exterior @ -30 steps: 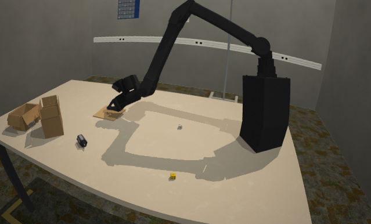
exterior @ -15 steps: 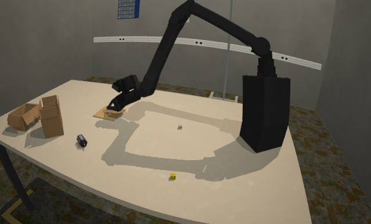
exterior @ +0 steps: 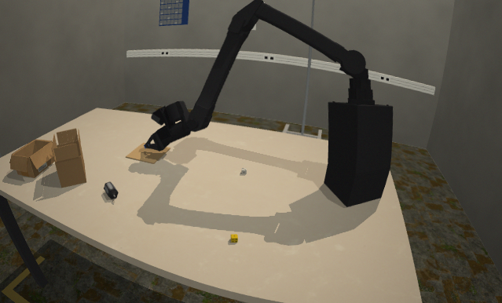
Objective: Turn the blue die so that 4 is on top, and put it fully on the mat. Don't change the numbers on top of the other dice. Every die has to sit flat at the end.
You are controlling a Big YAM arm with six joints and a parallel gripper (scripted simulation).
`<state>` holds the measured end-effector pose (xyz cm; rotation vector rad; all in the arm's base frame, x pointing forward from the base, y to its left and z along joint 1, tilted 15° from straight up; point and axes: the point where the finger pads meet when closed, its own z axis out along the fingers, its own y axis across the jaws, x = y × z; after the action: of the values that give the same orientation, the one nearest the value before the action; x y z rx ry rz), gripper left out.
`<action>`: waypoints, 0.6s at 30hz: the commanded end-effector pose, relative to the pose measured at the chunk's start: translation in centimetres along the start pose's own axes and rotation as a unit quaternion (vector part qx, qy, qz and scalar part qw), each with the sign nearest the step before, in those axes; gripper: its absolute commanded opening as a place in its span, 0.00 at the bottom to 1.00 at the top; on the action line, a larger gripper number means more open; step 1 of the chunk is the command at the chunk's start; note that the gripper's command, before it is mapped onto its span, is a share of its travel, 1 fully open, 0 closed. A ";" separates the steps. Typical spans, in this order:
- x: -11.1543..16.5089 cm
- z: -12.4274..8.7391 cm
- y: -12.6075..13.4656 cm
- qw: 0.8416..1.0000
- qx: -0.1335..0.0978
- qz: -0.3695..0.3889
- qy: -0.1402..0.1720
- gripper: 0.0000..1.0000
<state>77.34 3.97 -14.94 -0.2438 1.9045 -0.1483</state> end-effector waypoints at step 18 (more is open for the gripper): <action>-0.1 1.2 -0.7 1.000 0.006 -0.006 -0.014 0.11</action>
<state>77.35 3.98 -14.90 -0.2438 1.9028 -0.1483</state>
